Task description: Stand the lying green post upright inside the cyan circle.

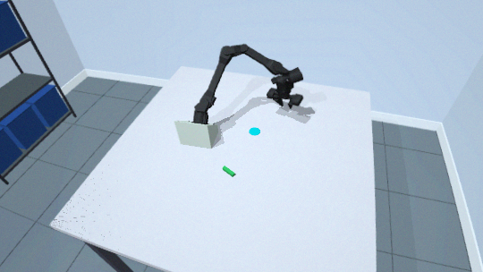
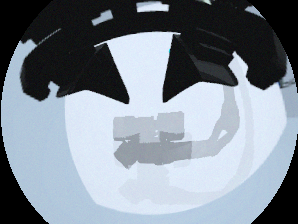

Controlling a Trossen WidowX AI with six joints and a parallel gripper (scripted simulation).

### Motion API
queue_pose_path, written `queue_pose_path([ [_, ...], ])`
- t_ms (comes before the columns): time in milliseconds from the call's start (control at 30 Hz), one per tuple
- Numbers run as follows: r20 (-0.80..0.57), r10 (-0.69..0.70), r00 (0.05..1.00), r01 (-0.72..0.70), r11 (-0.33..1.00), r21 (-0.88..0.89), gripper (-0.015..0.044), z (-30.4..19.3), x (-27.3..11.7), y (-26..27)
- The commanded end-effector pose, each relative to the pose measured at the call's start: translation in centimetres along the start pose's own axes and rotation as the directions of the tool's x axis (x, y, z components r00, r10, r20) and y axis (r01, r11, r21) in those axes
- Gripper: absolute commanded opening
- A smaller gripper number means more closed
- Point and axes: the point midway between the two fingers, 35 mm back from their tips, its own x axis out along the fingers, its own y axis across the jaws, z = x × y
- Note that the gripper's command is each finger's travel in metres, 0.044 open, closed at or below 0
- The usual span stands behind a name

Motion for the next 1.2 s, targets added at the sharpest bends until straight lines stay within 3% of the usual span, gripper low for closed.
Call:
queue_pose_path([
  [0, -0.056, -0.044, 0.997, 0.051, 0.99, 0.134, 0.0233, -3.8, -1.1, -2.7],
  [533, -0.233, -0.107, 0.967, 0.221, 0.809, 0.545, 0.0233, -17.7, -6.2, -8.4],
  [1167, -0.339, -0.026, 0.94, 0.324, 0.376, 0.868, 0.0233, -33.4, -12.6, -6.9],
])
